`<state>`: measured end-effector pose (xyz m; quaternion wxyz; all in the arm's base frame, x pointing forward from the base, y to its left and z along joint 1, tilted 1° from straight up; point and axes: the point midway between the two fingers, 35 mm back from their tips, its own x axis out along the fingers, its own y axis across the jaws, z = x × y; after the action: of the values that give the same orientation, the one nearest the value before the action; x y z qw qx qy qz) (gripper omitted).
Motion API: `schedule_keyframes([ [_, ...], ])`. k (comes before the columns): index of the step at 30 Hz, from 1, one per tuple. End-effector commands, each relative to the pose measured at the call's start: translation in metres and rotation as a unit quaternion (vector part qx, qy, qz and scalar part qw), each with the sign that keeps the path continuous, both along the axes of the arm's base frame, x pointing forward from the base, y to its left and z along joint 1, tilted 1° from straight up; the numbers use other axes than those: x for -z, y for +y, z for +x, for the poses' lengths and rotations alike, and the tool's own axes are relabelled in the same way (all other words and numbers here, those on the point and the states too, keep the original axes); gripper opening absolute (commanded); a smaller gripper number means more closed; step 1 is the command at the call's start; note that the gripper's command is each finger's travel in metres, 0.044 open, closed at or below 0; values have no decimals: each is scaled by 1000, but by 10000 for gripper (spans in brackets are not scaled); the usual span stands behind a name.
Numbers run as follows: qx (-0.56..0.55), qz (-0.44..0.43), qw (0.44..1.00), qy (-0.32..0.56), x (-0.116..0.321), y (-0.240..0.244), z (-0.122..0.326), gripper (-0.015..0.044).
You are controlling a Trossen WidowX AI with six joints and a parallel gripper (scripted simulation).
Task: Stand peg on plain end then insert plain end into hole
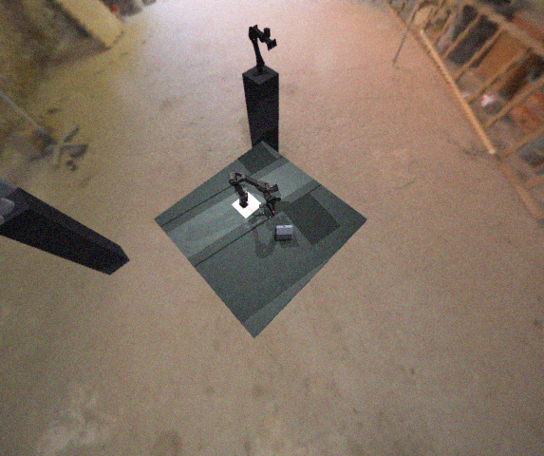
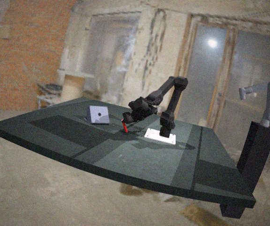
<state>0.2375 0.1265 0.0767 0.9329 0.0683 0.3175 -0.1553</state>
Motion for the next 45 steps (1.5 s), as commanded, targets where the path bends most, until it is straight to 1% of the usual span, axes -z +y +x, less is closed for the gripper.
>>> schedule_keyframes([
  [1,3,-6,1000,-14,1,0,-2,51],
  [45,7,-70,979,-191,3,9,-31,51],
])
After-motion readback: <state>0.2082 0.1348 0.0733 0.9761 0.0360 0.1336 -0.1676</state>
